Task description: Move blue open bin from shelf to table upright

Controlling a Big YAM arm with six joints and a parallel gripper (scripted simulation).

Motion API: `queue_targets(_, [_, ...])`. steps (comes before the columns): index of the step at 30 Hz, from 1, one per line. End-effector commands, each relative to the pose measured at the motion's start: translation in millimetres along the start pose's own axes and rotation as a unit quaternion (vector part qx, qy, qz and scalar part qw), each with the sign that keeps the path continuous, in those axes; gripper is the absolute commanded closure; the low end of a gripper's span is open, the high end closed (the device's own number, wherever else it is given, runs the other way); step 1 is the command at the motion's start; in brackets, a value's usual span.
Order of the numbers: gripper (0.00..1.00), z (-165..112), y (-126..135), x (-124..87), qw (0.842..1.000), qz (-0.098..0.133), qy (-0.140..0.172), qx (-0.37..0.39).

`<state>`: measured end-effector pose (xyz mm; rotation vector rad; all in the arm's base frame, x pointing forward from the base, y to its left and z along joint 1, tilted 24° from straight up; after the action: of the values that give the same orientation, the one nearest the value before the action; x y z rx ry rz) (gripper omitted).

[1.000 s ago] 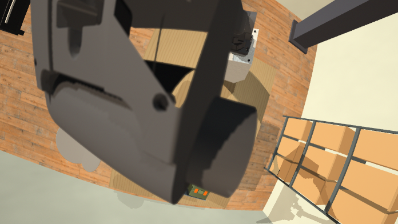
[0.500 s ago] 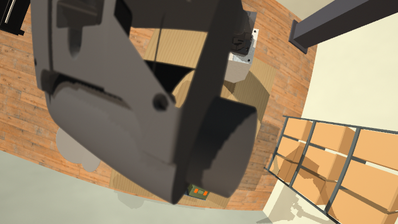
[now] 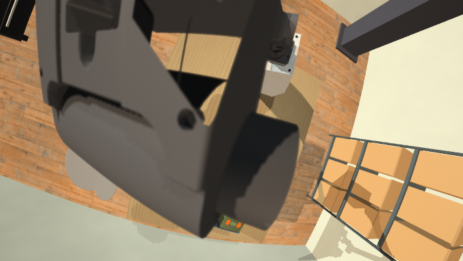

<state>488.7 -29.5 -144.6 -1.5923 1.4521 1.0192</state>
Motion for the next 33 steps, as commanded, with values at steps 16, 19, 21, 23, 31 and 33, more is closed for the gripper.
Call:
queue_targets(16, [0.57, -4.5, 8.1, 13.0, 1.000, 0.009, 0.000, 0.001])
queue_targets(19, [0.57, -4.5, 9.4, 13.4, 1.000, 0.012, 0.000, -0.001])
queue_targets(21, [0.57, -4.5, 8.1, 14.2, 1.000, 0.009, 0.000, 0.000])
queue_targets(23, [0.57, -4.5, 8.0, 15.2, 1.000, 0.008, 0.000, 0.001])
queue_targets(31, [0.57, -4.9, 5.8, 19.2, 1.000, 0.007, 0.000, 0.001])
queue_targets(33, [0.57, -5.2, 4.0, 20.0, 1.000, 0.005, 0.000, 0.002])
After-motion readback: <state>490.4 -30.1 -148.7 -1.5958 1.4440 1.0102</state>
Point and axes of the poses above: the point where the finger pads meet when closed, its own x axis out along the fingers, its own y axis across the jaws, z = x × y, the point moved 3 cm from there along -x, back along the fingers, and after that the axes turned 11 degrees about -x, right-handed, at the moved point
